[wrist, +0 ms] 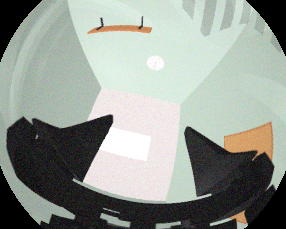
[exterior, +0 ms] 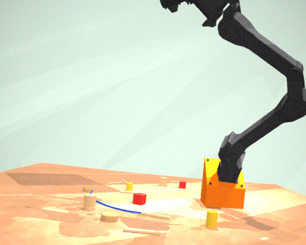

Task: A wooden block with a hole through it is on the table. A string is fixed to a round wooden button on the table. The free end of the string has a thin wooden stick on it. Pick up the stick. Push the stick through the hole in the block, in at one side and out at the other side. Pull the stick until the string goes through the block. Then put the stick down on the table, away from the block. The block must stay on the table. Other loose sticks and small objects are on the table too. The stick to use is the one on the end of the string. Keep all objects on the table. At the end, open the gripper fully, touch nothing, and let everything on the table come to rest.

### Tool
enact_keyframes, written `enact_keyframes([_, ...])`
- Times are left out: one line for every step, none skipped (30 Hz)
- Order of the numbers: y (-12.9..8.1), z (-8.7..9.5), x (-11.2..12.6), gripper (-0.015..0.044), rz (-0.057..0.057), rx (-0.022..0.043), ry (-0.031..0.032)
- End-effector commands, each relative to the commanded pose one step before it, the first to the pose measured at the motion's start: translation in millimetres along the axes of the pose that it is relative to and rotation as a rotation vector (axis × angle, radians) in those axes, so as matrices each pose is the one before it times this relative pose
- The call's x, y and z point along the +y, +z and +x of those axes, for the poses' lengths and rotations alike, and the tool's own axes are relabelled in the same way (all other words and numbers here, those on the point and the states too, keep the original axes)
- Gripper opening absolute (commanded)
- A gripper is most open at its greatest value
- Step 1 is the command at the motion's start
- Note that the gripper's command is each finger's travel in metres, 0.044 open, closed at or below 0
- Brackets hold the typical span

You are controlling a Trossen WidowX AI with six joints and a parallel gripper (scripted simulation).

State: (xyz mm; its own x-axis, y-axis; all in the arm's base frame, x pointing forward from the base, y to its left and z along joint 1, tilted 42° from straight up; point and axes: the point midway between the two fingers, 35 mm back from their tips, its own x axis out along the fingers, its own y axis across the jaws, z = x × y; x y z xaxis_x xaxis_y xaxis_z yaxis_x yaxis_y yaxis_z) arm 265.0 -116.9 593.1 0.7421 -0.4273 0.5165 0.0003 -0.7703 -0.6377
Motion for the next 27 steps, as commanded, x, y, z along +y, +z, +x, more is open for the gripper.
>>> enact_keyframes([50.87, 6.52, 21.5, 0.044, 0.0192, -0.1608, 0.04155])
enact_keyframes([15.13, 4.04, 7.15, 0.044, 0.0057, -0.05079, 0.01471])
enact_keyframes([14.98, 4.2, 7.19, 0.044, 0.0064, -0.05077, 0.01508])
enact_keyframes([14.81, 4.36, 7.23, 0.044, 0.007, -0.05073, 0.01545])
enact_keyframes([14.64, 4.51, 7.28, 0.044, 0.0076, -0.05067, 0.01584])
enact_keyframes([14.45, 4.66, 7.32, 0.044, 0.0083, -0.0506, 0.01622])
enact_keyframes([14.26, 4.81, 7.37, 0.044, 0.0089, -0.05052, 0.01661])
enact_keyframes([14.06, 4.95, 7.42, 0.044, 0.0095, -0.05041, 0.01701])
enact_keyframes([13.86, 5.08, 7.46, 0.044, 0.0101, -0.05029, 0.01741])
enact_keyframes([13.64, 5.22, 7.51, 0.044, 0.0108, -0.05015, 0.01781])
enact_keyframes([14.08, 5.59, 7.93, 0.044, 0.012, -0.05244, 0.01911])
enact_keyframes([14.0, 5.79, 8.08, 0.044, 0.0128, -0.05292, 0.01981])
enact_keyframes([13.73, 5.91, 8.13, 0.044, 0.0135, -0.0527, 0.02028])
enact_keyframes([13.45, 6.04, 8.18, 0.044, 0.0143, -0.05246, 0.02074])
enact_keyframes([13.17, 6.15, 8.23, 0.044, 0.015, -0.05221, 0.02121])
enact_keyframes([12.87, 6.26, 8.28, 0.044, 0.0157, -0.05193, 0.02167])
enact_keyframes([12.57, 6.35, 8.33, 0.044, 0.0164, -0.05162, 0.02213])
enact_keyframes([12.26, 6.44, 8.37, 0.044, 0.0172, -0.0513, 0.0226])
enact_keyframes([11.95, 6.52, 8.4, 0.044, 0.0179, -0.05096, 0.02305])
enact_keyframes([11.63, 6.6, 8.44, 0.044, 0.0187, -0.05059, 0.02351])
enact_keyframes([12.09, 7.1, 9.06, 0.044, 0.0208, -0.05366, 0.02564])
enact_keyframes([12.06, 7.36, 9.35, 0.044, 0.0223, -0.05474, 0.02691])
enact_keyframes([11.65, 7.41, 9.37, 0.044, 0.0232, -0.05421, 0.02744])
enact_keyframes([11.24, 7.45, 9.39, 0.044, 0.0242, -0.05365, 0.02794])
enact_keyframes([10.82, 7.48, 9.4, 0.044, 0.0252, -0.05305, 0.02843])
enact_keyframes([10.4, 7.5, 9.4, 0.044, 0.0261, -0.05243, 0.02891])
enact_keyframes([9.98, 7.51, 9.39, 0.044, 0.0271, -0.05177, 0.02936])
